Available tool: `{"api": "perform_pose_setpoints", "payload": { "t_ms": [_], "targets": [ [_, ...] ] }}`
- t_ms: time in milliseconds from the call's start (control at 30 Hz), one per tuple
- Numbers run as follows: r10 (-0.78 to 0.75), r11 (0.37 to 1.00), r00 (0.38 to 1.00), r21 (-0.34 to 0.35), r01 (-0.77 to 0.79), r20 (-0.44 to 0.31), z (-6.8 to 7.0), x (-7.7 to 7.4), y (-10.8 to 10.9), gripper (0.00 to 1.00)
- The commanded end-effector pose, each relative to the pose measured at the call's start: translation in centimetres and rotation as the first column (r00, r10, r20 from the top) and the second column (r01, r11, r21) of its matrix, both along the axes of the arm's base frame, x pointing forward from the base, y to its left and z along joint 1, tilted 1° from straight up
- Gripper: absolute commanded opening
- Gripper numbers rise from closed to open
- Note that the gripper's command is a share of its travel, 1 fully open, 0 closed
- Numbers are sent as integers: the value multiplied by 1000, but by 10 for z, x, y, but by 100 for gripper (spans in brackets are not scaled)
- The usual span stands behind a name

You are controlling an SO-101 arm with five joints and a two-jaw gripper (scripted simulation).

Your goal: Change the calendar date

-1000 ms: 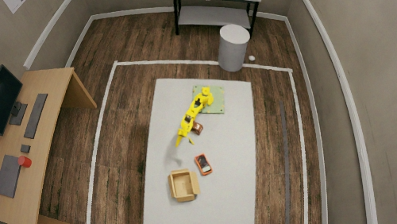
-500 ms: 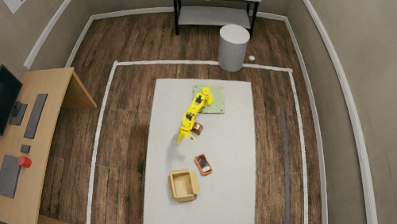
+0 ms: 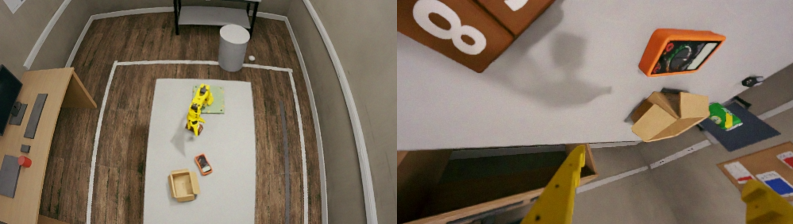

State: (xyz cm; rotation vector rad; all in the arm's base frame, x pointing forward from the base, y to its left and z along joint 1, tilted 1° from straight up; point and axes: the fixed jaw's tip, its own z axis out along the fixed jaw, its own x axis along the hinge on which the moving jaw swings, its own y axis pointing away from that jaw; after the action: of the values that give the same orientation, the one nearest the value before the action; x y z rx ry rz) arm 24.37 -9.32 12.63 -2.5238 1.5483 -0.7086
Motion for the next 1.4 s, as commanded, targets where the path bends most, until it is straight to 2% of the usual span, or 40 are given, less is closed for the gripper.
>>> {"api": "perform_pose_setpoints", "payload": {
  "t_ms": [0,67,233,400,1367],
  "targets": [
    [133,990,989,-29,-135,-64,-16,-51,23,45],
    [133,990,989,-29,-135,-64,-16,-51,23,45],
    [242,969,949,4,-247,-200,-32,-89,38,35],
    [296,954,919,29,-299,-261,-40,-107,44,31],
    [320,946,903,43,-322,-287,-44,-113,47,30]
  ]
}}
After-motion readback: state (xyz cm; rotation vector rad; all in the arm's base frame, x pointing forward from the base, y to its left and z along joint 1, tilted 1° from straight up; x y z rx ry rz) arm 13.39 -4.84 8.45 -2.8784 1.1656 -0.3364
